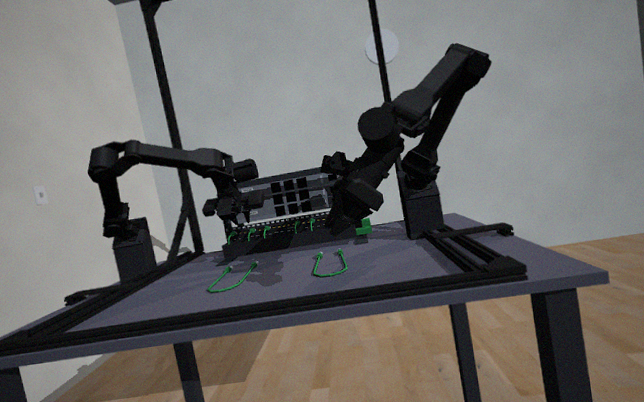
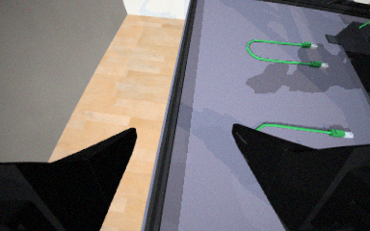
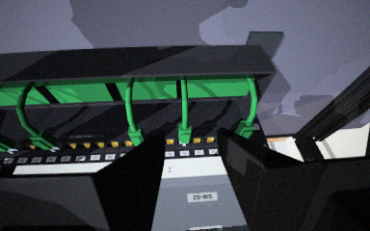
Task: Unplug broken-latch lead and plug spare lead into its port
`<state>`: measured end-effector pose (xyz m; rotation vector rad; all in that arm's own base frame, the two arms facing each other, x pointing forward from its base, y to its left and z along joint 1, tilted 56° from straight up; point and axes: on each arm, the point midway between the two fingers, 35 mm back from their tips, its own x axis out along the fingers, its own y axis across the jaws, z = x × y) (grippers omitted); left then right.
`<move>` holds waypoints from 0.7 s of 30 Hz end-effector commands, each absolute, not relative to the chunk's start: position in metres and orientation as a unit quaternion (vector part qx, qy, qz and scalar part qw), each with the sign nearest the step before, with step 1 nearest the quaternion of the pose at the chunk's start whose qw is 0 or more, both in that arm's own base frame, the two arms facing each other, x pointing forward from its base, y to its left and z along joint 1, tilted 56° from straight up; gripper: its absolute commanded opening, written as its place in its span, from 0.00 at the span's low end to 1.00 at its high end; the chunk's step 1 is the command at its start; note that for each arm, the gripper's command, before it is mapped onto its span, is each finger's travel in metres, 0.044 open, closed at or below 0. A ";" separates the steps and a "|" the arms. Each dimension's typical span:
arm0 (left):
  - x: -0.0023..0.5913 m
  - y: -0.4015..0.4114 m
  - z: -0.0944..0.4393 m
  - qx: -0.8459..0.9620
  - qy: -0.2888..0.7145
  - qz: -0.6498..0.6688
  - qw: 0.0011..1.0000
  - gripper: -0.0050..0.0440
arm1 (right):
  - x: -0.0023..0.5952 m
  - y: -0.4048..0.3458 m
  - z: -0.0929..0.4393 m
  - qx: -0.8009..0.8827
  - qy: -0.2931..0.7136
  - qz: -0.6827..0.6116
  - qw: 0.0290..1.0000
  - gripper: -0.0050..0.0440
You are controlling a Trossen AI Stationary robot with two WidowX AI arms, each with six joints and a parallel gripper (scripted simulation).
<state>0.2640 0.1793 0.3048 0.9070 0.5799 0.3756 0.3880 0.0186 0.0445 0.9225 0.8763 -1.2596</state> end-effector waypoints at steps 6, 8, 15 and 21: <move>0.264 0.179 0.305 0.429 0.275 0.178 0.842 1.00 | 0.388 0.013 0.057 0.402 0.382 -0.545 0.629 0.46; 0.264 0.179 0.305 0.429 0.275 0.178 0.842 1.00 | 0.388 0.013 0.057 0.402 0.382 -0.545 0.629 0.46; 0.264 0.179 0.305 0.429 0.275 0.178 0.842 1.00 | 0.386 -0.004 0.081 0.403 0.380 -0.547 0.627 0.46; 0.264 0.179 0.305 0.429 0.275 0.178 0.842 1.00 | 0.386 -0.004 0.081 0.403 0.380 -0.547 0.627 0.46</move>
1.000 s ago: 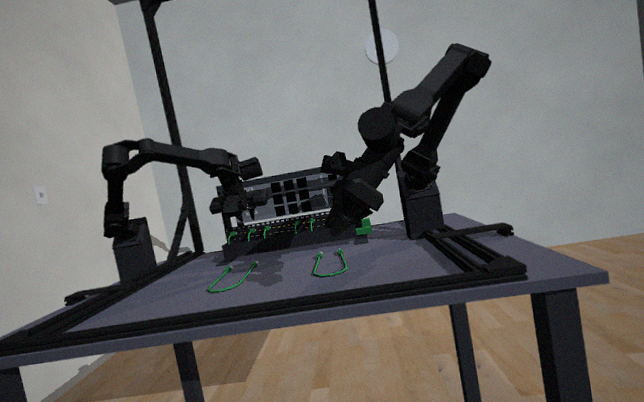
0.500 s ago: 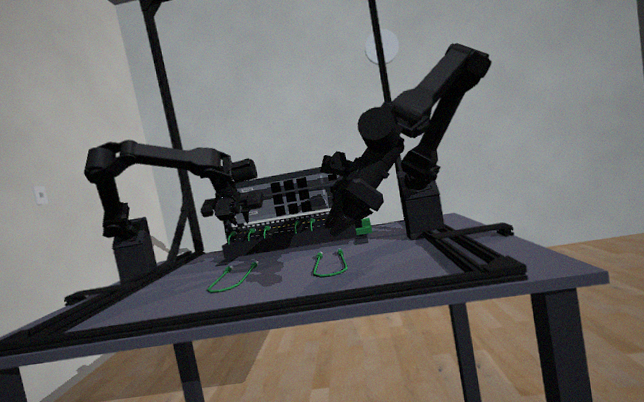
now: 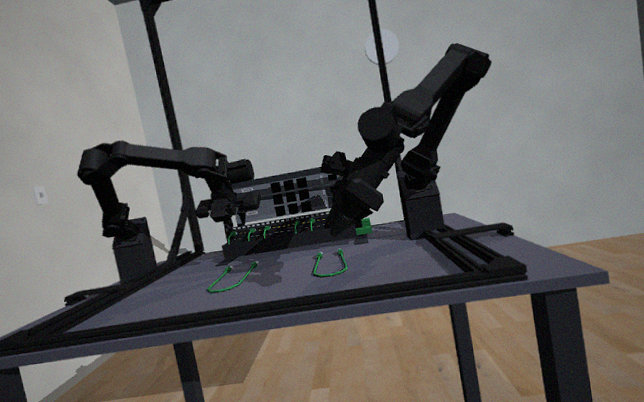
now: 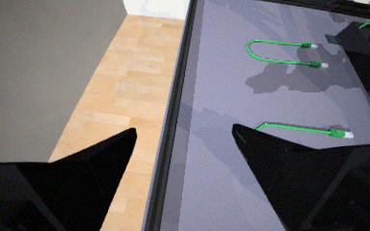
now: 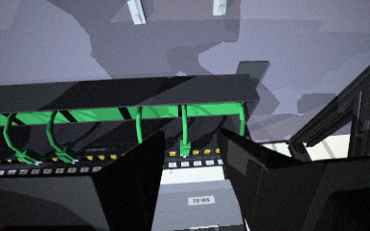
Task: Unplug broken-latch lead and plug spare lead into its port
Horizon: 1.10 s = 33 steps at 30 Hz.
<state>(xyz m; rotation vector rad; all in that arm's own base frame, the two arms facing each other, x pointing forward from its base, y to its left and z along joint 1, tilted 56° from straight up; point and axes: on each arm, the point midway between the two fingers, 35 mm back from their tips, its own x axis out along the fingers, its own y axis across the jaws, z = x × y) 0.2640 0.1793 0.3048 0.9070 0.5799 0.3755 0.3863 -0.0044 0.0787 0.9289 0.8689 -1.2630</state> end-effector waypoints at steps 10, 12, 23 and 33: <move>0.264 0.179 0.305 0.429 0.275 0.178 0.842 1.00 | 0.418 0.029 0.042 0.386 0.351 -0.562 0.642 0.46; 0.264 0.179 0.305 0.429 0.275 0.178 0.842 1.00 | 0.418 0.029 0.042 0.386 0.351 -0.562 0.642 0.46; 0.264 0.179 0.305 0.429 0.275 0.178 0.842 1.00 | 0.418 0.029 0.042 0.386 0.351 -0.562 0.642 0.46; 0.264 0.179 0.305 0.429 0.275 0.178 0.842 1.00 | 0.444 0.055 0.011 0.370 0.329 -0.571 0.655 0.46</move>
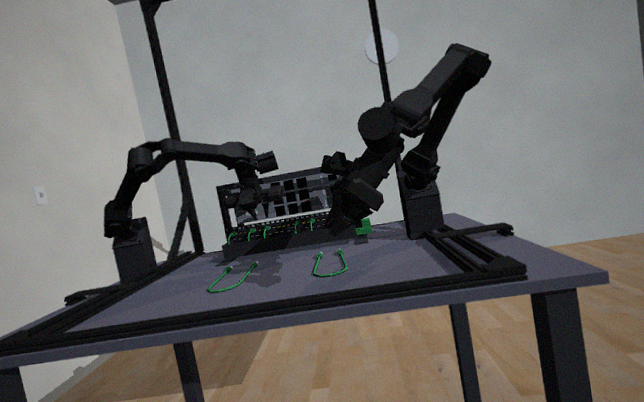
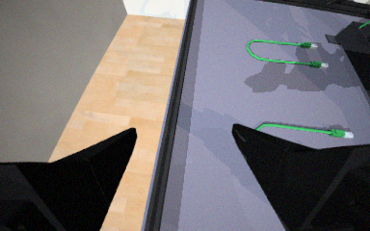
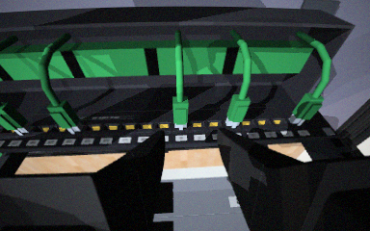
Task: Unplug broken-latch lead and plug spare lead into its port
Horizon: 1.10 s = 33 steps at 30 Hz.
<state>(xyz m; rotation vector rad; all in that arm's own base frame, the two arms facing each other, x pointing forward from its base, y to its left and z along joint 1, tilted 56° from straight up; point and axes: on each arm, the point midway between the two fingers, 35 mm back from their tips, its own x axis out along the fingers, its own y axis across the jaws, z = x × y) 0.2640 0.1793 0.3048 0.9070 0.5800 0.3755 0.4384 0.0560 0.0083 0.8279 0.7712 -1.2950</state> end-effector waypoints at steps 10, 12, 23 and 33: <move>0.264 0.179 0.305 0.429 0.275 0.178 0.842 1.00 | 0.451 0.025 -0.040 0.370 0.329 -0.571 0.655 0.46; 0.264 0.179 0.305 0.429 0.275 0.178 0.842 1.00 | 0.451 0.025 -0.040 0.370 0.329 -0.571 0.655 0.46; 0.264 0.179 0.305 0.429 0.275 0.178 0.842 1.00 | 0.451 0.025 -0.040 0.370 0.329 -0.571 0.655 0.46; 0.264 0.179 0.305 0.429 0.275 0.178 0.842 1.00 | 0.451 0.024 -0.040 0.372 0.329 -0.573 0.652 0.10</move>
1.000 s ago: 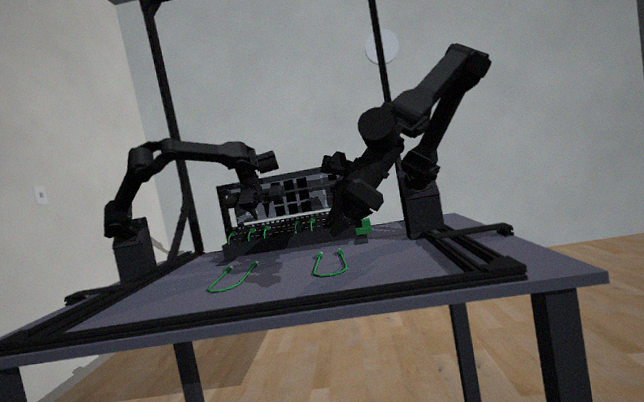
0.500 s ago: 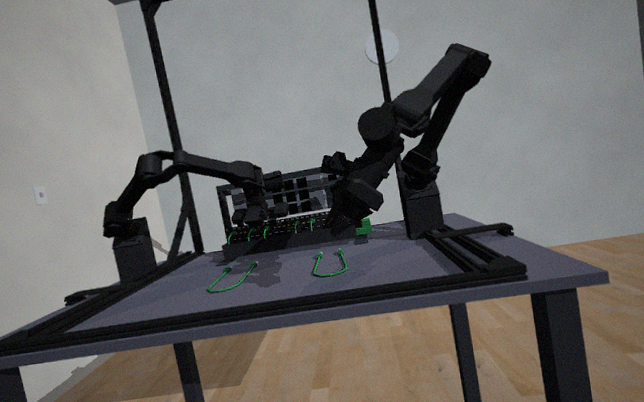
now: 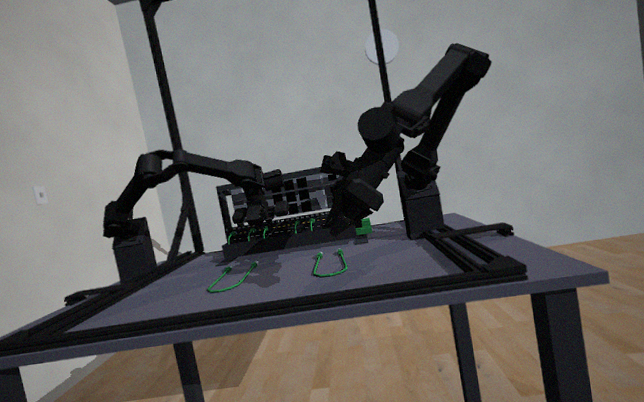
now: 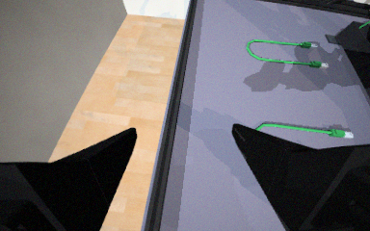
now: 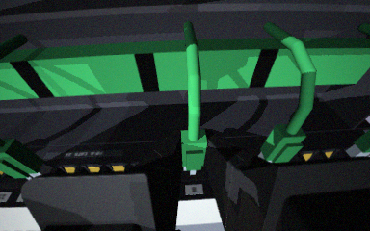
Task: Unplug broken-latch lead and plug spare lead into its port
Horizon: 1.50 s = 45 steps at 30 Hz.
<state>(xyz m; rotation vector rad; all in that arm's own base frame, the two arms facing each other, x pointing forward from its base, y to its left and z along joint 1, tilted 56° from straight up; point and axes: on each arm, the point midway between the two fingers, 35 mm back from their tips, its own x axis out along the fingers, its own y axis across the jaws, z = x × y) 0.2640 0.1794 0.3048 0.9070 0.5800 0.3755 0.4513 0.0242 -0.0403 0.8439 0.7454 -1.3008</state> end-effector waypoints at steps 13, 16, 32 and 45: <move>0.264 0.179 0.305 0.429 0.275 0.178 0.842 1.00 | 0.451 0.024 -0.040 0.372 0.328 -0.573 0.652 0.10; 0.264 0.179 0.305 0.429 0.275 0.178 0.842 1.00 | 0.451 0.024 -0.040 0.372 0.328 -0.573 0.652 0.10; 0.264 0.179 0.305 0.429 0.275 0.178 0.842 1.00 | 0.451 0.024 -0.040 0.372 0.328 -0.573 0.652 0.21; 0.264 0.179 0.305 0.429 0.275 0.178 0.842 1.00 | 0.451 0.024 -0.040 0.372 0.328 -0.573 0.652 0.21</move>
